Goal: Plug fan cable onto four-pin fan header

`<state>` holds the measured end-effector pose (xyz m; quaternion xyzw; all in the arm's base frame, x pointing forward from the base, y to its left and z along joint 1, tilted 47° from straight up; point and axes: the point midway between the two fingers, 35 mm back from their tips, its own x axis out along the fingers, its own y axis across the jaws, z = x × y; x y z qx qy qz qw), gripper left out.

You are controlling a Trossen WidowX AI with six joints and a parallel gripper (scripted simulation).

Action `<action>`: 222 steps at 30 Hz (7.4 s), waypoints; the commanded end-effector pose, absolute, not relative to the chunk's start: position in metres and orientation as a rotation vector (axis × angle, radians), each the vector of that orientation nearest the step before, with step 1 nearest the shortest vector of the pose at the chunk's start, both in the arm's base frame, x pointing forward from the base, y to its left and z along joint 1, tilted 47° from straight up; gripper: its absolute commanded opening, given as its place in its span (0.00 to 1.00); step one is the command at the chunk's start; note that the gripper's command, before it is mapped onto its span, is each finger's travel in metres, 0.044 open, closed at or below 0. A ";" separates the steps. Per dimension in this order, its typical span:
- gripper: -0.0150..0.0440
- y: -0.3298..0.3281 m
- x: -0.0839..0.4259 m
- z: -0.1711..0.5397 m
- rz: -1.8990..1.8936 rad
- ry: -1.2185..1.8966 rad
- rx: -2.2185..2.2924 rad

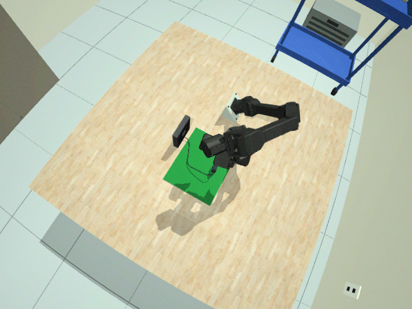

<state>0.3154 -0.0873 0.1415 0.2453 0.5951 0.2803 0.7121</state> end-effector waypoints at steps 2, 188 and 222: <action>1.00 -0.095 0.316 0.142 0.669 1.289 0.480; 0.25 -0.049 0.243 0.034 -2.142 1.231 2.564; 0.25 -0.034 0.252 0.022 -2.146 1.229 2.567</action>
